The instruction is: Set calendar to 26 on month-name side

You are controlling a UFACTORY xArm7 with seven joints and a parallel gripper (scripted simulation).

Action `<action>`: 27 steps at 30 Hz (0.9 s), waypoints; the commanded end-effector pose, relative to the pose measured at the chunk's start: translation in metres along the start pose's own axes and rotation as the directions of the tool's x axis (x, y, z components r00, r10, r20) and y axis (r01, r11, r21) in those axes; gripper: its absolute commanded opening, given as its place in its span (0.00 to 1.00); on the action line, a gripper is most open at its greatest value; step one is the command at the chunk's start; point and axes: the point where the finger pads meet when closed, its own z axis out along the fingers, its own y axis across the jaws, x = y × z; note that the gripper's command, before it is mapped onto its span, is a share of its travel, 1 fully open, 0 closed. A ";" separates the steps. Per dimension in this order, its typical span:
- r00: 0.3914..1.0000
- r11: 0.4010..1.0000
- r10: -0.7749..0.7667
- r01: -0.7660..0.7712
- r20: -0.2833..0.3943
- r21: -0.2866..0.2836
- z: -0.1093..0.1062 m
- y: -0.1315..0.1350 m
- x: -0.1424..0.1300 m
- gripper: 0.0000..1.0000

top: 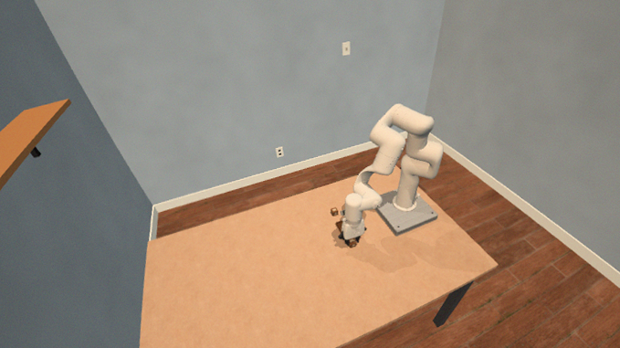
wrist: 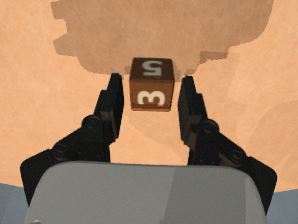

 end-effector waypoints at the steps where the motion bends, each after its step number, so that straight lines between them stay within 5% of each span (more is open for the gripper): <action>1: 1.000 1.000 0.000 0.000 0.002 0.003 0.006 -0.001 -0.001 0.49; 27: 1.000 1.000 0.000 0.000 0.002 0.003 0.010 -0.001 -0.001 0.49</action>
